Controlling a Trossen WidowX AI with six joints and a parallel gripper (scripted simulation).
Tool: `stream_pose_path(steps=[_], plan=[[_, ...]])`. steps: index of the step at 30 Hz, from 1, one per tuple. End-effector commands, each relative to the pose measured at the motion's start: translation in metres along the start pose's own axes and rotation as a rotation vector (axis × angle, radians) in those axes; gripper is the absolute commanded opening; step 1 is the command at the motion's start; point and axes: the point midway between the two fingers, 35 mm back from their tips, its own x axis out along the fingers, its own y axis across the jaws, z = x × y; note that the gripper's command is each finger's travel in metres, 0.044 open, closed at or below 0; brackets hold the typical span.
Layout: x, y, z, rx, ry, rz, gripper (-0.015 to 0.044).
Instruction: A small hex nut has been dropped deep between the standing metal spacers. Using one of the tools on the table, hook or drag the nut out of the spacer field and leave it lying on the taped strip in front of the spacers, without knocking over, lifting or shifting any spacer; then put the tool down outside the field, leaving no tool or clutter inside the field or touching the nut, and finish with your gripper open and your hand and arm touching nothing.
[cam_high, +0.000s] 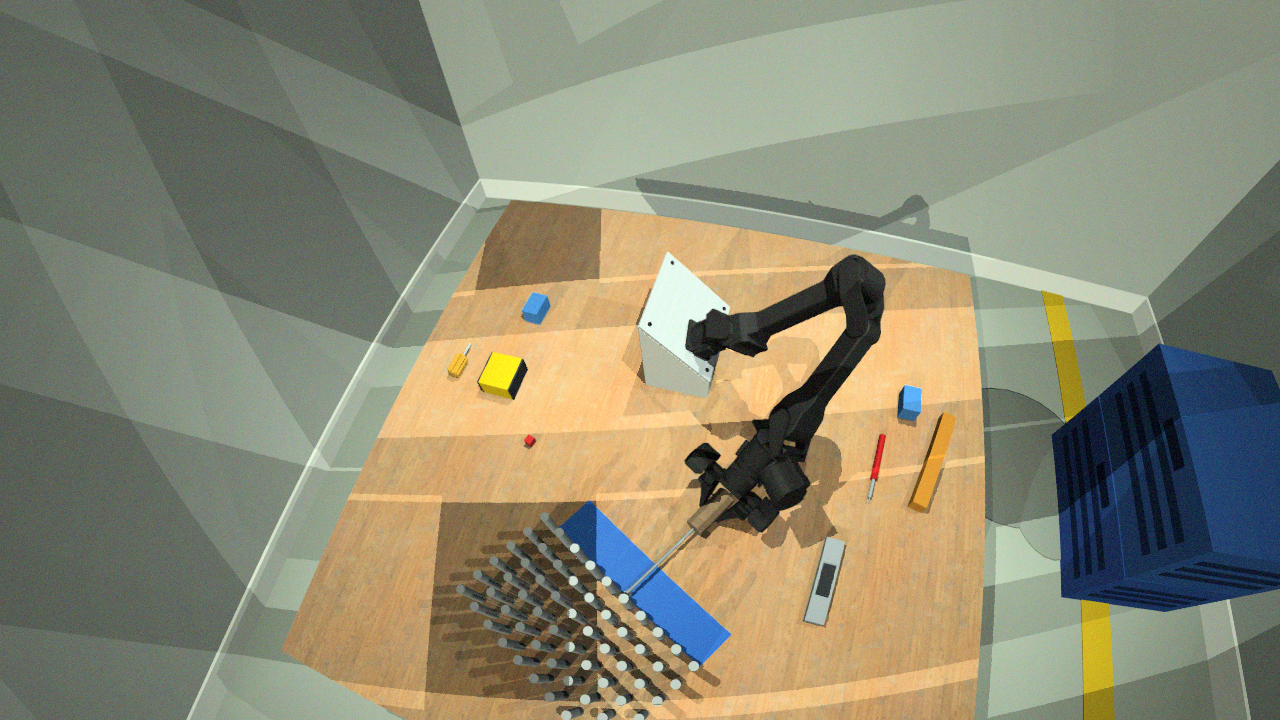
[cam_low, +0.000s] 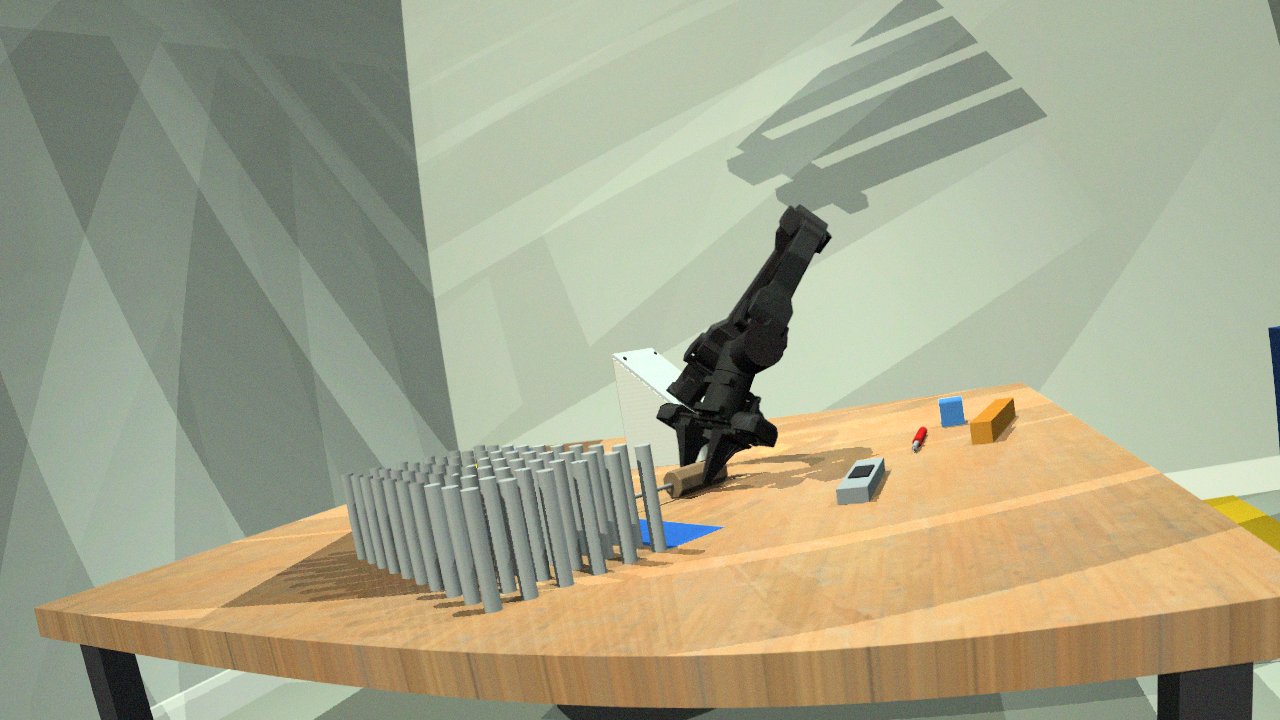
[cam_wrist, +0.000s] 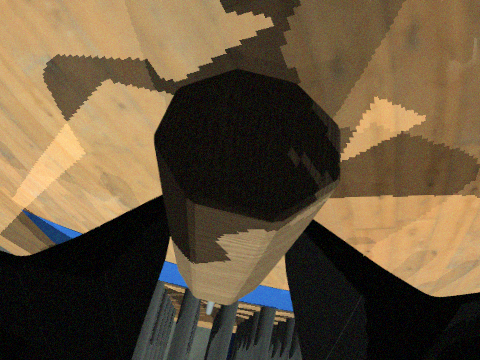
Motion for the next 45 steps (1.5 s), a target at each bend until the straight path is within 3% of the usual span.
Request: stream_pose_path(steps=[1,32,45], plan=[[-0.002,0.0,0.002,0.005,0.004,0.002,0.0],[-0.016,0.001,-0.008,0.002,0.005,0.0,0.0],[-0.042,0.003,0.016,0.005,0.004,0.001,0.0]])
